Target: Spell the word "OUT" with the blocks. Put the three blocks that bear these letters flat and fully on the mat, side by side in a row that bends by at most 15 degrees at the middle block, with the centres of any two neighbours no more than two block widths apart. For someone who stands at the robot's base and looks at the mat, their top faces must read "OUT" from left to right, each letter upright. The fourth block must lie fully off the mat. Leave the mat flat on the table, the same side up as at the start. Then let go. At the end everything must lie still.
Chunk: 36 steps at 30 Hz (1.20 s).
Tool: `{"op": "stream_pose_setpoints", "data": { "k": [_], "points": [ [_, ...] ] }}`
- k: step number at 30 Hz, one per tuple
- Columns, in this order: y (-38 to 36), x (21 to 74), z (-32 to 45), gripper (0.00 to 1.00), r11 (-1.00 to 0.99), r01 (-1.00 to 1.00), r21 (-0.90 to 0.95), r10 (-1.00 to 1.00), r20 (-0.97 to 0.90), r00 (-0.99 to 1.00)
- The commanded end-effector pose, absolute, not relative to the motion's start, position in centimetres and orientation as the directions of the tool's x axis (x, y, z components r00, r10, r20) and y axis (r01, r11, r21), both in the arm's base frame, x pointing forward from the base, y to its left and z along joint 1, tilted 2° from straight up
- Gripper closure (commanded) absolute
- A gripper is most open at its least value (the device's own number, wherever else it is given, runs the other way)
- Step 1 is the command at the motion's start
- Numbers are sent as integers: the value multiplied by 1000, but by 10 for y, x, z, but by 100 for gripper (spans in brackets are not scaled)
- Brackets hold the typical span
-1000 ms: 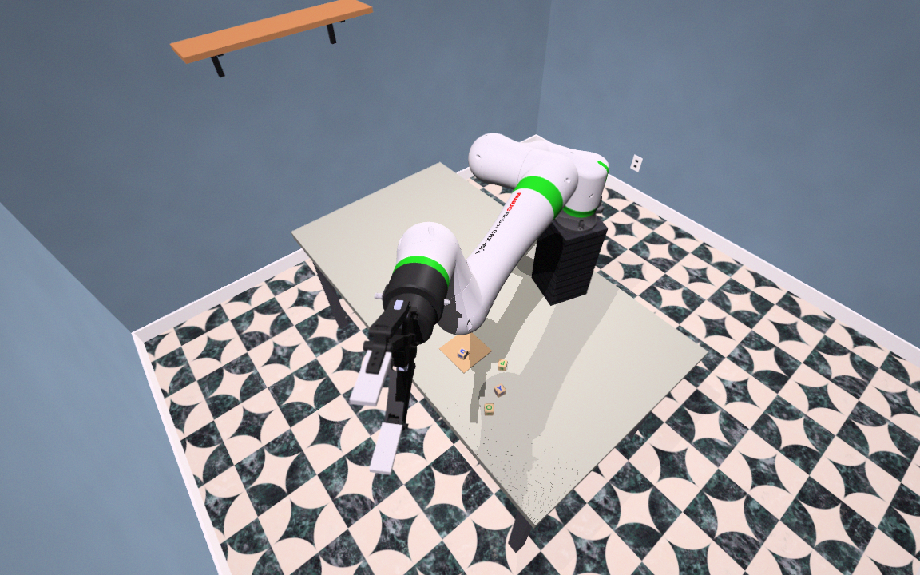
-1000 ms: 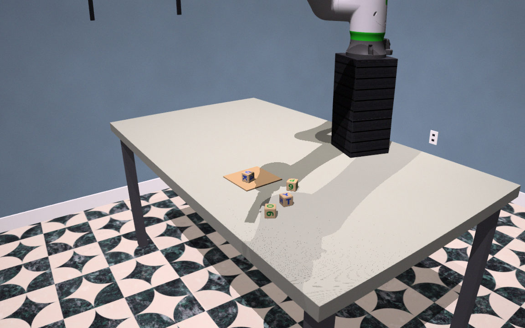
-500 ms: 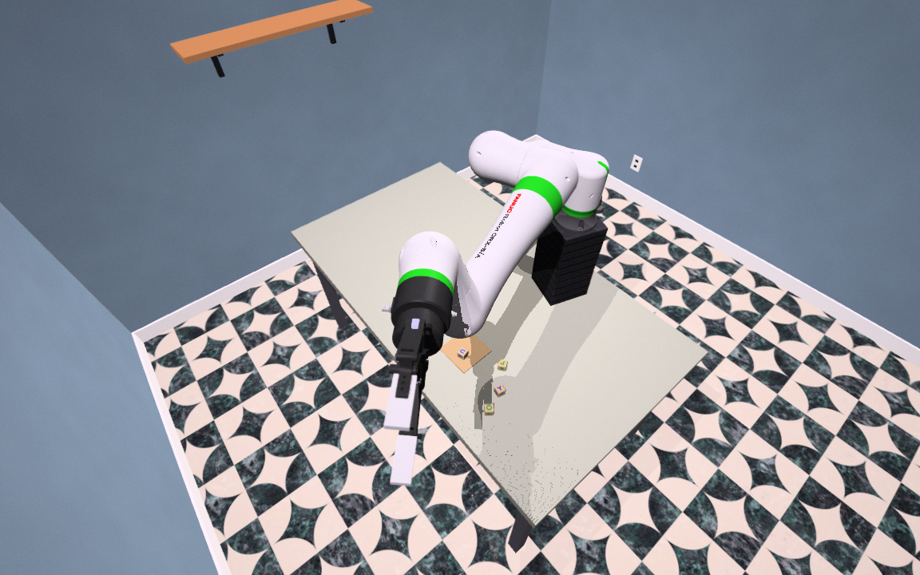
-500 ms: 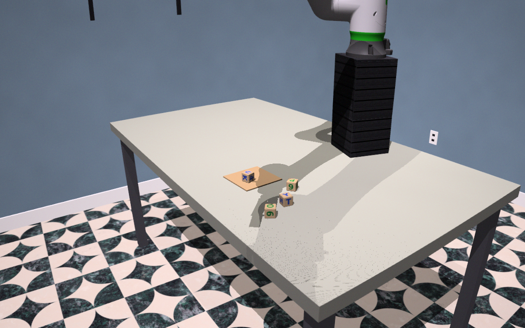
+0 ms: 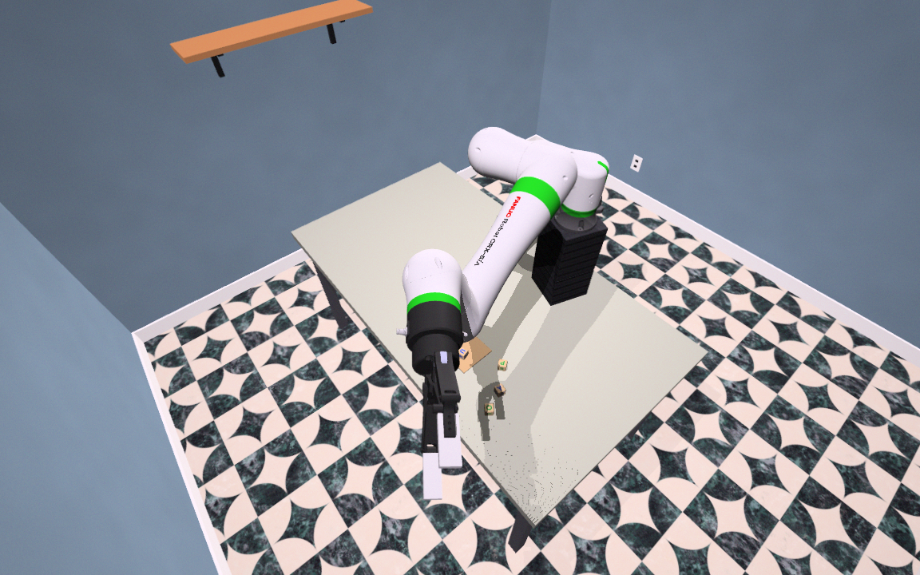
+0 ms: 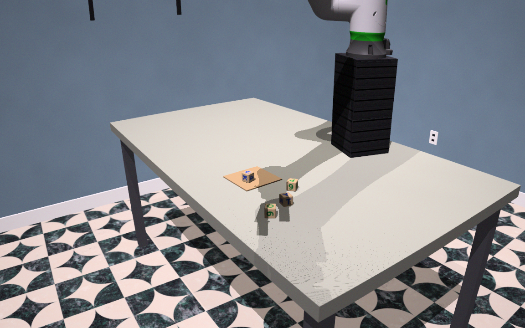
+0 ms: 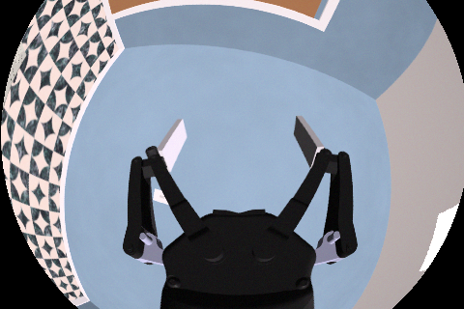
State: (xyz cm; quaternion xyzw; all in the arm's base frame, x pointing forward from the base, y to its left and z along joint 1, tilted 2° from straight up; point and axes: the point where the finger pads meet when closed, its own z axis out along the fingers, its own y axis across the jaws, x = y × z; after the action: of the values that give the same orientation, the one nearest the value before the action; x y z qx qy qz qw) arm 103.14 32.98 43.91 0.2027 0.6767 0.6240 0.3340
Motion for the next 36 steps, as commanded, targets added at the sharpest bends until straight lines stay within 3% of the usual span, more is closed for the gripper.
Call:
{"op": "stream_pose_setpoints", "data": {
  "k": [1,9,19,20,26,34,36],
  "points": [
    [330,1031,440,0,139,-144,980,692,-200,-694],
    [353,1003,350,0,289,-136,948,577,-286,-765],
    [353,1003,350,0,289,-136,948,577,-286,-765],
    [359,988,305,0,359,-130,924,518,-314,-796],
    [362,972,259,0,426,-123,896,459,-331,-824],
    [362,972,259,0,426,-123,896,459,-331,-824],
    [361,951,200,0,507,-111,854,385,-340,-858]
  ]
}}
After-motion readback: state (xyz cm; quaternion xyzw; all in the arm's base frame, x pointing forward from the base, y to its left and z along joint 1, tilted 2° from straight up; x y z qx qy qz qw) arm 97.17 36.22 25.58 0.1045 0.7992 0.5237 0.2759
